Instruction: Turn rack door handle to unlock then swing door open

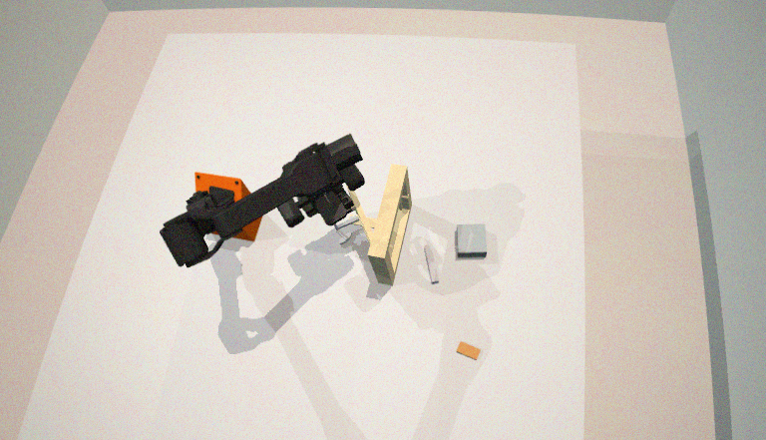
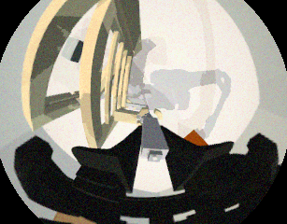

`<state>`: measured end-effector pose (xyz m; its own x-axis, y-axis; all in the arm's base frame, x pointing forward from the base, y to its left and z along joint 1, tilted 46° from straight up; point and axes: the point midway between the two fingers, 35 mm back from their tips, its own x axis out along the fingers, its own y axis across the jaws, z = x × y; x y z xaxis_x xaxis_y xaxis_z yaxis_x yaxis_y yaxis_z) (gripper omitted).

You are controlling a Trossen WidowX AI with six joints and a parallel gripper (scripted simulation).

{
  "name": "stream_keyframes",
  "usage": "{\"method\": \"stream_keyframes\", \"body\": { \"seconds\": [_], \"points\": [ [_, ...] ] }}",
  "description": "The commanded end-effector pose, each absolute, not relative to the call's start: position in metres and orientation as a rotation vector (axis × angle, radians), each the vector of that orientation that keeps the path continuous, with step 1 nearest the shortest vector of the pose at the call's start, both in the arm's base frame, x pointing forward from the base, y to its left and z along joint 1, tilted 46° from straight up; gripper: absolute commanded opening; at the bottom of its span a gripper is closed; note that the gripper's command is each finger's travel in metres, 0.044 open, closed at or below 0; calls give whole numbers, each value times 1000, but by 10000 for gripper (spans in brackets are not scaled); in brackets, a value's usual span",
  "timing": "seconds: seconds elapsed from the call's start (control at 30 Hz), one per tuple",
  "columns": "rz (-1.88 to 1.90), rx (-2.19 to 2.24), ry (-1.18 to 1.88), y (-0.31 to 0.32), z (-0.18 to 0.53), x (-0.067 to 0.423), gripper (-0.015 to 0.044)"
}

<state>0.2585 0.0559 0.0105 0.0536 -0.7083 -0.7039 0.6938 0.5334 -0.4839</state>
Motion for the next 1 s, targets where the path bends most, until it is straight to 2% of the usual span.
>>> {"method": "stream_keyframes", "body": {
  "seconds": [0.0,0.97],
  "points": [
    [-1022,-77,1117,50,16,254,8],
    [-754,-444,1332,4,61,237,8]
  ]
}}
